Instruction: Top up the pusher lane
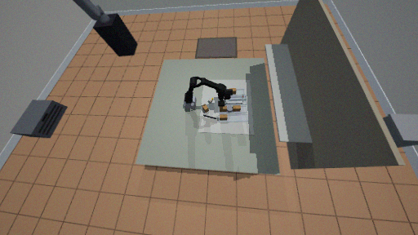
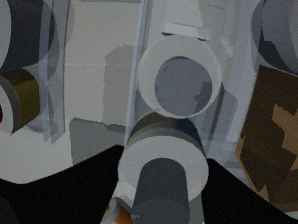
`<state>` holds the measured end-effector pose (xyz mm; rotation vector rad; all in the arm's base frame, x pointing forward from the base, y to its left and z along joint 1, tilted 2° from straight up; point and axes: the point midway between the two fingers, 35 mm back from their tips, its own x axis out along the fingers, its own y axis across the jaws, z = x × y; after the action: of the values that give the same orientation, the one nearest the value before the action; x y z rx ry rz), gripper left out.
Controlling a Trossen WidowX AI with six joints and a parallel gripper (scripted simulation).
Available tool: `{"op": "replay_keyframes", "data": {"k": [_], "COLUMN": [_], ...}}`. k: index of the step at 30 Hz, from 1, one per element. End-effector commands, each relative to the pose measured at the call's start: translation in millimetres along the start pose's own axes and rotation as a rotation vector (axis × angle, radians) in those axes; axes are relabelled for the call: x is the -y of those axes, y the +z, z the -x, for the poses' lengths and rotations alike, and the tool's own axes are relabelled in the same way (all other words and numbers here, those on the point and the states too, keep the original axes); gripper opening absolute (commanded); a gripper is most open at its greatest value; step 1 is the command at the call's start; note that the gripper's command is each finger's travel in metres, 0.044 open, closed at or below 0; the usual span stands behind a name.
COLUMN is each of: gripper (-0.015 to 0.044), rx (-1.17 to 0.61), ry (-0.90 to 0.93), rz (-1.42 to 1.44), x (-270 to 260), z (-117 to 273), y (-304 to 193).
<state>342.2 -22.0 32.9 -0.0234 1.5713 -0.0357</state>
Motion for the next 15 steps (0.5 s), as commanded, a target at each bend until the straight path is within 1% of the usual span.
{"op": "replay_keyframes", "data": {"k": [1,15], "gripper": [0.0000,0.0000], "rx": [0.028,0.028], "ry": [-0.003,-0.003], "rz": [-0.004,-0.004], "x": [0.7,0.7], "z": [3.5,3.6], "y": [7.9,9.7]}}
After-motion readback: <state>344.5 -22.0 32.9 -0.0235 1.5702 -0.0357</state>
